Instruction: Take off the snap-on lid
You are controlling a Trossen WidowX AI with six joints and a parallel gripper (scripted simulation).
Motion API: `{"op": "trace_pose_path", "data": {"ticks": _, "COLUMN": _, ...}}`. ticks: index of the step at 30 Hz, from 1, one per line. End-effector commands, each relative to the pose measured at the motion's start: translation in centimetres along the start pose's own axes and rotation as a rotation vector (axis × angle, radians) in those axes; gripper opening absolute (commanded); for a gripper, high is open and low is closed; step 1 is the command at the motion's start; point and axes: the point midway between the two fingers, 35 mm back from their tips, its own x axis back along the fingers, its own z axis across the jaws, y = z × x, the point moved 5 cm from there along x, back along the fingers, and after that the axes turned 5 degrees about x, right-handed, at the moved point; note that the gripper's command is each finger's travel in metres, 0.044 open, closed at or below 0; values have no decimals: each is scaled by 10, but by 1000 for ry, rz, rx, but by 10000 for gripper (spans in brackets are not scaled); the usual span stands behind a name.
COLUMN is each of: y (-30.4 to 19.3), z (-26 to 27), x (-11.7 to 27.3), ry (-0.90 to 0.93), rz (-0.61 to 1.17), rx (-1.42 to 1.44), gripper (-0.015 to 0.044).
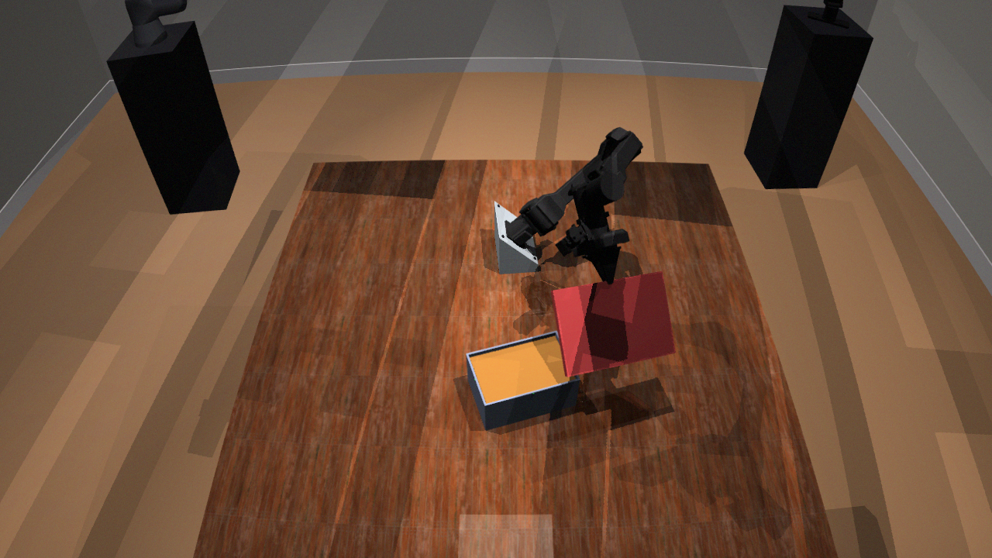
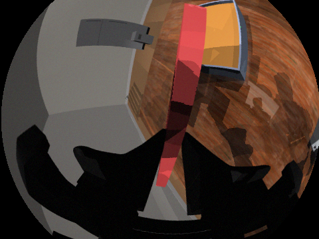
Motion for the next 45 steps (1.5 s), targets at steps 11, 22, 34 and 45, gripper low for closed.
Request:
{"op": "trace_pose_path", "data": {"ticks": 11, "y": -29, "z": 2, "x": 4, "ry": 8, "rz": -5, "rx": 4, "gripper": 0}}
{"op": "trace_pose_path", "data": {"ticks": 22, "y": -51, "z": 2, "x": 6, "ry": 8, "rz": -4, "rx": 3, "gripper": 0}}
{"op": "trace_pose_path", "data": {"ticks": 34, "y": -75, "z": 2, "x": 8, "ry": 8, "rz": -4, "rx": 3, "gripper": 0}}
{"op": "trace_pose_path", "data": {"ticks": 45, "y": -97, "z": 2, "x": 10, "ry": 8, "rz": -4, "rx": 3, "gripper": 0}}
